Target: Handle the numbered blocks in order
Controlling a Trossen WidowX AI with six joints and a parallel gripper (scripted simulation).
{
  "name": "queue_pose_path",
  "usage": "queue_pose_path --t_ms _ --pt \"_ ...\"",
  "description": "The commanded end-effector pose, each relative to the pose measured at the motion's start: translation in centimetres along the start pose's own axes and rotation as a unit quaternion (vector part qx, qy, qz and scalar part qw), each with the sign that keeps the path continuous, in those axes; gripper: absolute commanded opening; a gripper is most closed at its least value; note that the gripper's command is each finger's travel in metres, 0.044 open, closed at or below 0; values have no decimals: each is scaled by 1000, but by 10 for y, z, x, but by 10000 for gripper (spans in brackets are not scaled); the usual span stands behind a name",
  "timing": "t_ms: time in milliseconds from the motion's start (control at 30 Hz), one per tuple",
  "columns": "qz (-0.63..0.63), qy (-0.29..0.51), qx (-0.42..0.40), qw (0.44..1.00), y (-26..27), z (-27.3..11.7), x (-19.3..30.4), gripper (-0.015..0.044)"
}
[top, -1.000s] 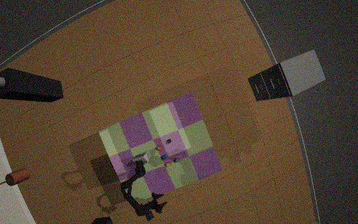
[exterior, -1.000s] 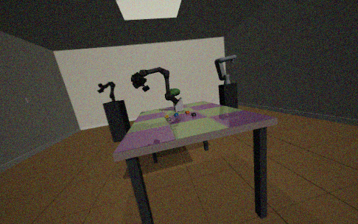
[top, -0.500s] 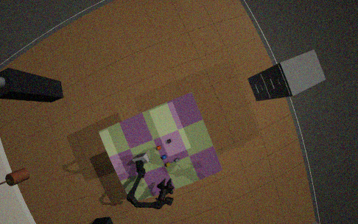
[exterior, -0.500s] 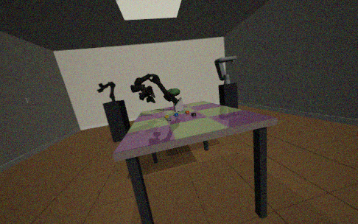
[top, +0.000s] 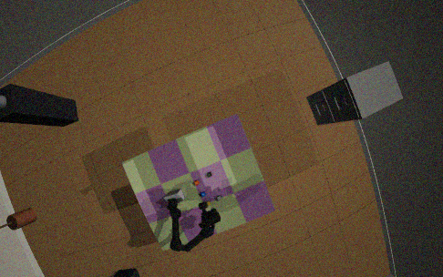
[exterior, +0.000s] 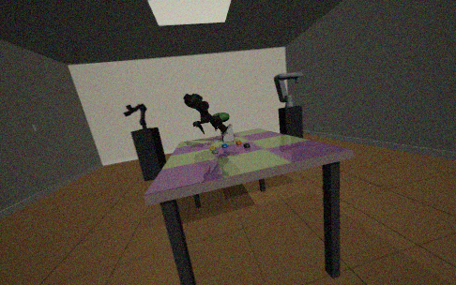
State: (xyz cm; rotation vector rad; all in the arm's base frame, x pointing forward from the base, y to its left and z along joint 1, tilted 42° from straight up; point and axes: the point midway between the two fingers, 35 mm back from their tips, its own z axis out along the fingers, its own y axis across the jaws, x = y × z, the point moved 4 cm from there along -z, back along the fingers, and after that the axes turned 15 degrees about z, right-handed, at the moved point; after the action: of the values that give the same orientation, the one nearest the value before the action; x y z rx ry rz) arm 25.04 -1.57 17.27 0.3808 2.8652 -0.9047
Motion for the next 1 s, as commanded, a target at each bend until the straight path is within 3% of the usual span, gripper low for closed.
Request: queue_pose_path --t_ms 0,833,967 --pt "-67 -25 53 996 11 -2 0 400" --pt "-67 -25 53 996 11 -2 0 400" --pt "-68 -25 48 996 50 2 15 400"
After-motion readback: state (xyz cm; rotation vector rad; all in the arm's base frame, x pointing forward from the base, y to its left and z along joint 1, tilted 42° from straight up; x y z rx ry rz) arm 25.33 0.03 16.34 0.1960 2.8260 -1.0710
